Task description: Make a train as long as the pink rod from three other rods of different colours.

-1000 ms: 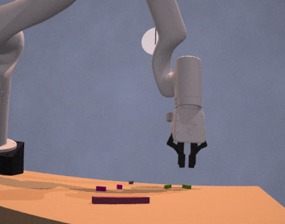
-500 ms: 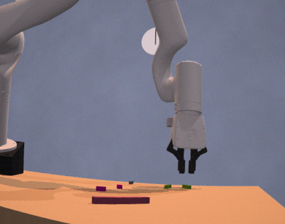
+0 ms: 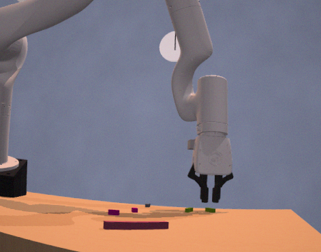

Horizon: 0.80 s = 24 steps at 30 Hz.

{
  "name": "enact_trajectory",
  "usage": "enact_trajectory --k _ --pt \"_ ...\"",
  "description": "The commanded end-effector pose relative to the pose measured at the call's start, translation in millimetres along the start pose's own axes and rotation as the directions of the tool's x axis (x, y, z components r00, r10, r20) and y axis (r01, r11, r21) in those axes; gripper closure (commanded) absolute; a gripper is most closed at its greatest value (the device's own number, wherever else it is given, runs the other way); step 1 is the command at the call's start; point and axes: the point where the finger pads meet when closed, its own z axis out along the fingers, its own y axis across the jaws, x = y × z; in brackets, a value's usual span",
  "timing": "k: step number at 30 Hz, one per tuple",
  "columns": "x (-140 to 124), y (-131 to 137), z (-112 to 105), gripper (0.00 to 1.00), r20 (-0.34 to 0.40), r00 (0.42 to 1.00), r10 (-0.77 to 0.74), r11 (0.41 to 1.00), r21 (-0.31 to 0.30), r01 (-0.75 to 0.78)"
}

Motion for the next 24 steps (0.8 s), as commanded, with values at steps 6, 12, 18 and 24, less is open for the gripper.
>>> enact_trajectory --k 6,12,18,24 --pt "-0.2 1.3 7.5 0.76 0.000 1.000 0.000 1.000 -0.002 0.000" --pt "-0.3 1.3 8.6 0.76 0.000 1.000 0.000 1.000 -0.002 0.000" --pt "-0.3 1.4 8.9 0.76 0.000 1.000 0.000 1.000 -0.002 0.000" --pt "-0.3 1.4 8.9 0.76 0.000 1.000 0.000 1.000 -0.002 0.000"
